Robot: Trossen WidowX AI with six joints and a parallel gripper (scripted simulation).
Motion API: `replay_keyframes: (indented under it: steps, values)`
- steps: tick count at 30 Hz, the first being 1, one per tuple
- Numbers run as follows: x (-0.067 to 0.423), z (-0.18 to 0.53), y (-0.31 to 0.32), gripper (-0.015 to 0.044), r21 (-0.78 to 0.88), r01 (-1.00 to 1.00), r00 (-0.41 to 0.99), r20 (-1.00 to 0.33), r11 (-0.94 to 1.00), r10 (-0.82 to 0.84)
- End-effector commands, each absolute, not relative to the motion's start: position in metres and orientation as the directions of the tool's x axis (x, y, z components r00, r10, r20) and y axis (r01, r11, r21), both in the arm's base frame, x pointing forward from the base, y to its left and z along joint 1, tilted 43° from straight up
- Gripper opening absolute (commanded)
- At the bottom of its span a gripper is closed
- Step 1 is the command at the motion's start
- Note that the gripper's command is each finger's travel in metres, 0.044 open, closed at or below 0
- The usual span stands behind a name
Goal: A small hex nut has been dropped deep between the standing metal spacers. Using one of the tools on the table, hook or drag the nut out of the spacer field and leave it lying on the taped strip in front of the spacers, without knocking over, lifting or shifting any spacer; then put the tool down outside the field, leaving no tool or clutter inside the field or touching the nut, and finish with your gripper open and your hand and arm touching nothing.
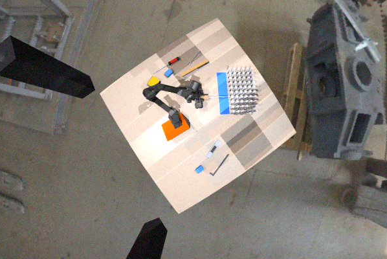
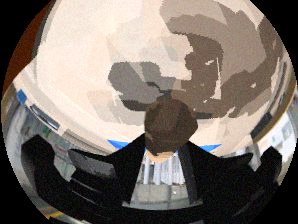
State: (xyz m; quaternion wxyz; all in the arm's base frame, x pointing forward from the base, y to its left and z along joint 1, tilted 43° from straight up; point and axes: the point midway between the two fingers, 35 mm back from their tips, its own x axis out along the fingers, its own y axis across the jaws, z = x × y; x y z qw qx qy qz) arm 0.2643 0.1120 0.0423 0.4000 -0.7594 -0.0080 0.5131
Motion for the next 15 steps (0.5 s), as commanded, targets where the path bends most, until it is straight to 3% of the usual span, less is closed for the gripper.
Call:
replay_keyframes:
  steps: [1,15]
  values:
    - [0.2686,0.0425,0.1112,0.0000,-0.617,-0.394,0.477,-0.771,-0.681,0.423]
    - [0.2752,0.0409,0.1098,0.0000,-0.617,-0.393,0.477,-0.770,-0.682,0.423]
